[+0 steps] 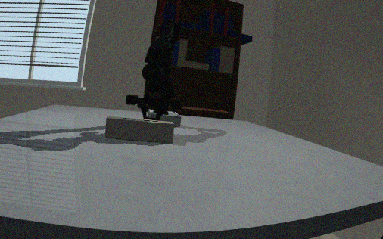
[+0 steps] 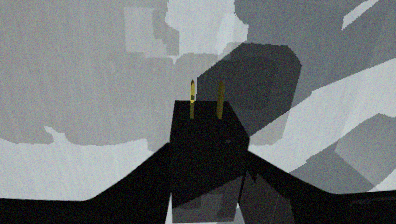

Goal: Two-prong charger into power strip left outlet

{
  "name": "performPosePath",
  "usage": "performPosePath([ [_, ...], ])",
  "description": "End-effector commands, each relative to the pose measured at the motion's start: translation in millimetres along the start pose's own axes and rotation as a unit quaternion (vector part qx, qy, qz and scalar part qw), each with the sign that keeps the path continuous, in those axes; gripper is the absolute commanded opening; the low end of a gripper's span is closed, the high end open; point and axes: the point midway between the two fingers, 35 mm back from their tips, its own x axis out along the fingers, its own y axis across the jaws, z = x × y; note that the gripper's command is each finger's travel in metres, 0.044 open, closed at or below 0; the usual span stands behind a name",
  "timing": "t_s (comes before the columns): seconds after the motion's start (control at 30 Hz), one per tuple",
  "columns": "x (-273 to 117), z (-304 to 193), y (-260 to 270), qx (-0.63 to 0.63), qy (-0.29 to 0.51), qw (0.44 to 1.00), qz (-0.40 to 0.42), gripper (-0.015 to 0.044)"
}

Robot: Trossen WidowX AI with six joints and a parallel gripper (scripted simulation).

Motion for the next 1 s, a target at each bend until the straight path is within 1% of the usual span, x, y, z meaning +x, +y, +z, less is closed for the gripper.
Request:
performPosePath([
  [0.0, 0, 6, -2, 0.005, -0.002, 1.0, 0.002, 0.0],
  [0.97, -1, 40, -10, 0.022, -0.003, 1.0, 0.003, 0.0],
])
